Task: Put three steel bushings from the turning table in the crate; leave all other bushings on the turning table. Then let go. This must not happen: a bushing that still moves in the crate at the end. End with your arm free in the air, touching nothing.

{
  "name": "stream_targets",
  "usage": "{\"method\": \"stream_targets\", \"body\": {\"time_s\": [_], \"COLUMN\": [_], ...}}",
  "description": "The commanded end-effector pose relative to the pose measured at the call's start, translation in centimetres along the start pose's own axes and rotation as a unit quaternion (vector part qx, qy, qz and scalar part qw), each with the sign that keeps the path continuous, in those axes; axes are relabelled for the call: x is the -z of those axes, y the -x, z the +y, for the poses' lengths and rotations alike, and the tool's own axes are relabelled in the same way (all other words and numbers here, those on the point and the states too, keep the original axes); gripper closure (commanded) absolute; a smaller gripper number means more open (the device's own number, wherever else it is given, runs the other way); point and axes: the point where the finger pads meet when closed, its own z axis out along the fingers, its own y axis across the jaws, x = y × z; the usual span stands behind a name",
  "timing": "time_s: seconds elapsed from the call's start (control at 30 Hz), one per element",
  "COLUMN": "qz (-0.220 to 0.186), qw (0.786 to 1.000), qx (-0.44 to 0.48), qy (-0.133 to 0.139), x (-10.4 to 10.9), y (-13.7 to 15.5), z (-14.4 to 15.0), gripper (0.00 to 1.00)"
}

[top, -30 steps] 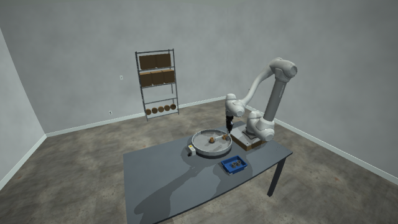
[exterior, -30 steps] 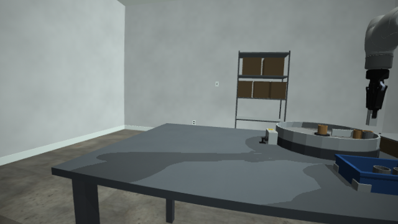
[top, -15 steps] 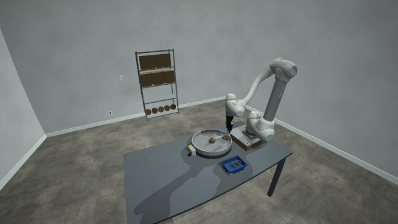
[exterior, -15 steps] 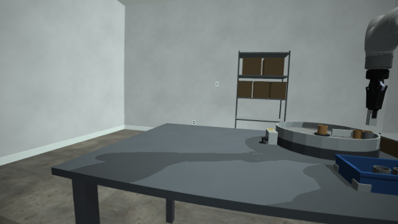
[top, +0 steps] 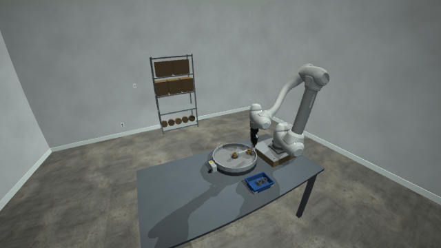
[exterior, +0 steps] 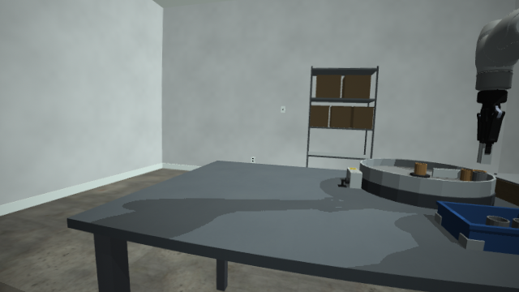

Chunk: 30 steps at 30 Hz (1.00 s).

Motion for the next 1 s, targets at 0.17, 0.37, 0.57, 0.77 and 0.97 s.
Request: {"method": "stream_targets", "body": {"time_s": [0.17, 0.37, 0.57, 0.77, 0.97], "qz": [-0.003, -0.003, -0.003, -0.003, -0.003], "qw": [1.0, 1.0, 1.0, 1.0, 1.0], "qx": [-0.001, -0.001, -0.001, -0.001, -0.001], "qy": [0.0, 0.0, 0.0, 0.0, 0.0], "x": [0.1, 0.1, 0.1, -0.1, -1.9], "y": [0.1, 0.1, 0.1, 0.1, 0.1], "z": [-0.1, -0.1, -0.1, -0.1, -0.1], "gripper": [0.9, 0.9, 0.9, 0.9, 0.9]}}
